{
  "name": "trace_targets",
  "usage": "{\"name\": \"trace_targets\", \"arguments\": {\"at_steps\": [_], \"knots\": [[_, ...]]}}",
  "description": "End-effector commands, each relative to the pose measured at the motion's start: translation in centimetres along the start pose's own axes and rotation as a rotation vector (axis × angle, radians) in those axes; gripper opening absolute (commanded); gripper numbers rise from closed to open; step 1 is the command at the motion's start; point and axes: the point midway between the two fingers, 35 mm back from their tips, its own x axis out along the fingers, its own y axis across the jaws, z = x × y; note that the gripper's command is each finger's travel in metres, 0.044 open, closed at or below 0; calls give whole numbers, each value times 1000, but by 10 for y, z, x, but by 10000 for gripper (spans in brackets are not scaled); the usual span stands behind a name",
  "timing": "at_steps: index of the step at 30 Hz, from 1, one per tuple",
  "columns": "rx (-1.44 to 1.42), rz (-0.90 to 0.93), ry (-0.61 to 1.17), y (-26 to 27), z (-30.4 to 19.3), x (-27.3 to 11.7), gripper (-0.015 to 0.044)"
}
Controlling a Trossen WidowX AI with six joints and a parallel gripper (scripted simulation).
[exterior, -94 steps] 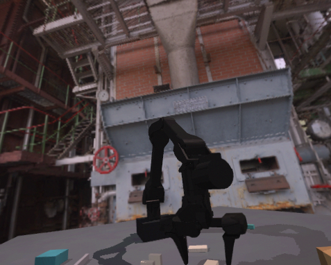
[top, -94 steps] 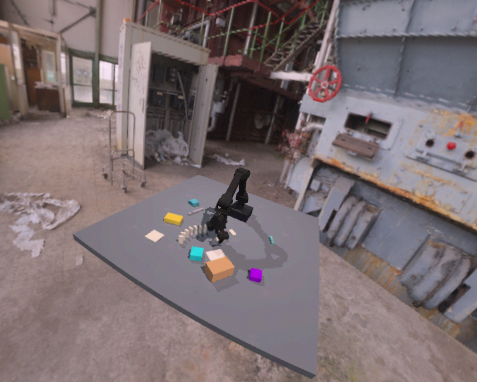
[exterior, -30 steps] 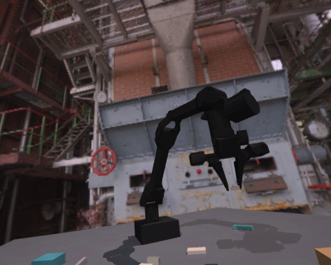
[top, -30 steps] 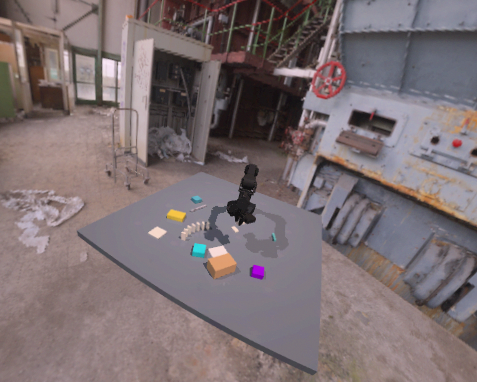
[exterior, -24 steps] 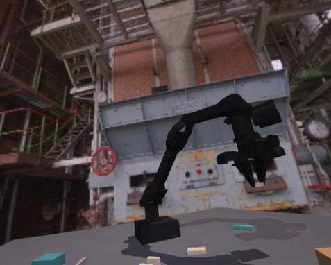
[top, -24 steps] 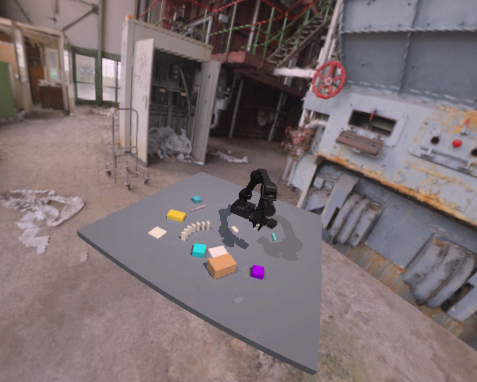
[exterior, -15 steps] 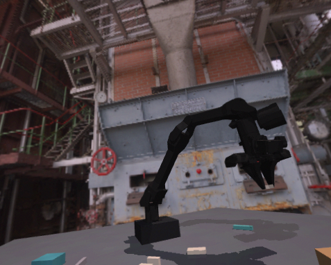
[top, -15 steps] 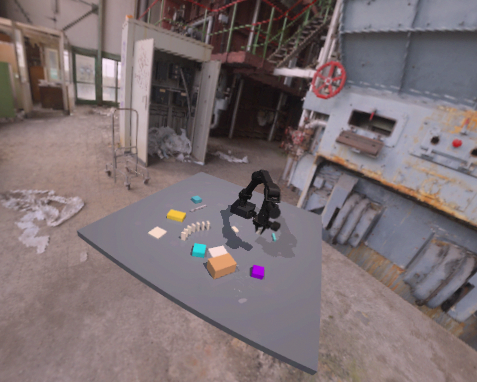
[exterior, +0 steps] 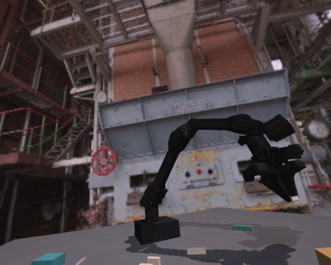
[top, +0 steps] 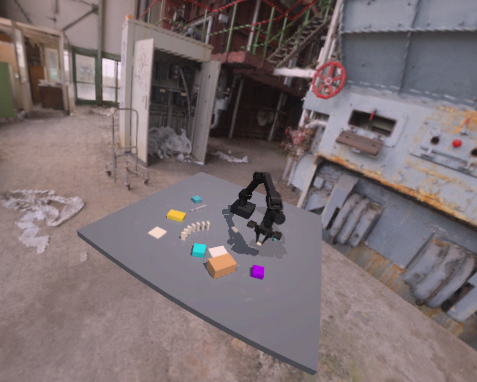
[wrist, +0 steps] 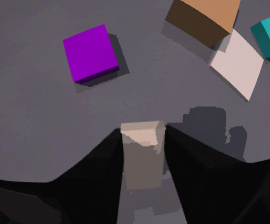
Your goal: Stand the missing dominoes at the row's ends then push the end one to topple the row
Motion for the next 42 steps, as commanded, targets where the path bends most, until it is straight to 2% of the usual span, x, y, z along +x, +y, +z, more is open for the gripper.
{"name": "trace_targets", "arguments": {"at_steps": [1,23,42], "knots": [[-12,-7,-59,4,1,3,107],[-98,-11,-422,30,11,28,107],[-113,-31,-741,38,2,25,107]]}}
